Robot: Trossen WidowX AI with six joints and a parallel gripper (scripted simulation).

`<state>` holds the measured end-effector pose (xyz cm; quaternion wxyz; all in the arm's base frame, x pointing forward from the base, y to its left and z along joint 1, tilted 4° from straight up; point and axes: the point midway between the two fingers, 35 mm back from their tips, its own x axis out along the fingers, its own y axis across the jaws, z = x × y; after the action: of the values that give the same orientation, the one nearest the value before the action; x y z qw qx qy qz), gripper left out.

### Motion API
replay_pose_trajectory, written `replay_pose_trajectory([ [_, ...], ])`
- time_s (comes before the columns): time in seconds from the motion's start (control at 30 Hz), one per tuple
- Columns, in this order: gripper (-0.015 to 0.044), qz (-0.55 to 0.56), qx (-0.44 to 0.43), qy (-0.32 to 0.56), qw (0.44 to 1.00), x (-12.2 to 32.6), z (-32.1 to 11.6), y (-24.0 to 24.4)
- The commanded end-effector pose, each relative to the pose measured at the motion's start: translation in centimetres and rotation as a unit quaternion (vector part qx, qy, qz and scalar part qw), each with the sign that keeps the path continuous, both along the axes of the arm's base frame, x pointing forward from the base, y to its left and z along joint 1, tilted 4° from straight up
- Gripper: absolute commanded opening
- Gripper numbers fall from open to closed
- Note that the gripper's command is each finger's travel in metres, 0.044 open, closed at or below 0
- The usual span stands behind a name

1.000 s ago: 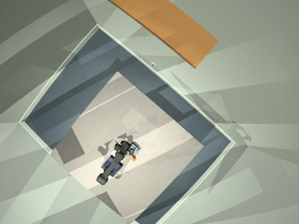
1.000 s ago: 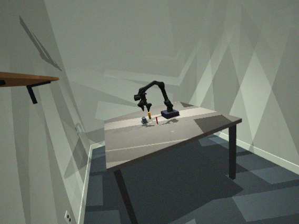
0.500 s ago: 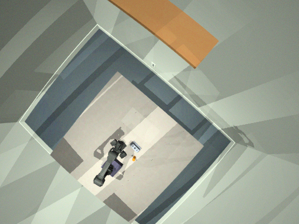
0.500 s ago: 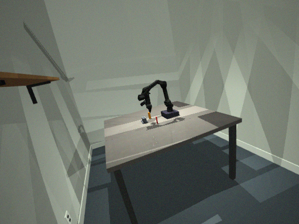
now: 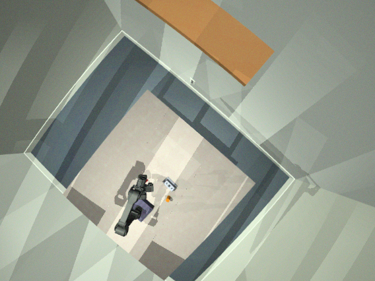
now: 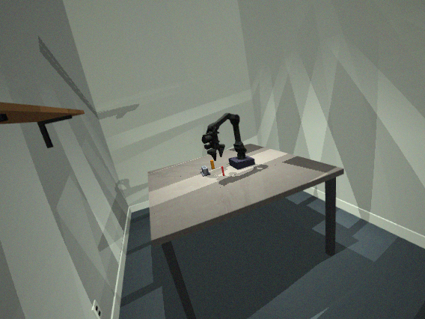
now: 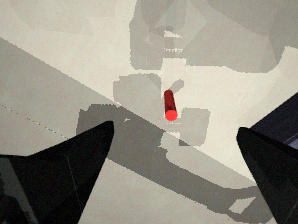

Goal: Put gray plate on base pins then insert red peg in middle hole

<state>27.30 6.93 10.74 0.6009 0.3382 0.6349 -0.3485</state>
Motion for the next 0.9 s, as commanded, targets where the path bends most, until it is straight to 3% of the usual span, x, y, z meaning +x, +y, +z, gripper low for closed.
replay_pose_trajectory([
  [0.0, 0.044, -0.113, -0.002, 0.003, 0.994, -1.4, -0.1, 1.4],
  [0.27, 0.044, -0.113, -0.002, 0.003, 0.994, -1.4, -0.1, 1.4],
  [0.43, 0.044, -0.113, -0.002, 0.003, 0.994, -1.5, -3.3, 1.4],
  [0.87, 0.044, -0.113, -0.002, 0.003, 0.994, -1.6, -5.0, 1.6],
])
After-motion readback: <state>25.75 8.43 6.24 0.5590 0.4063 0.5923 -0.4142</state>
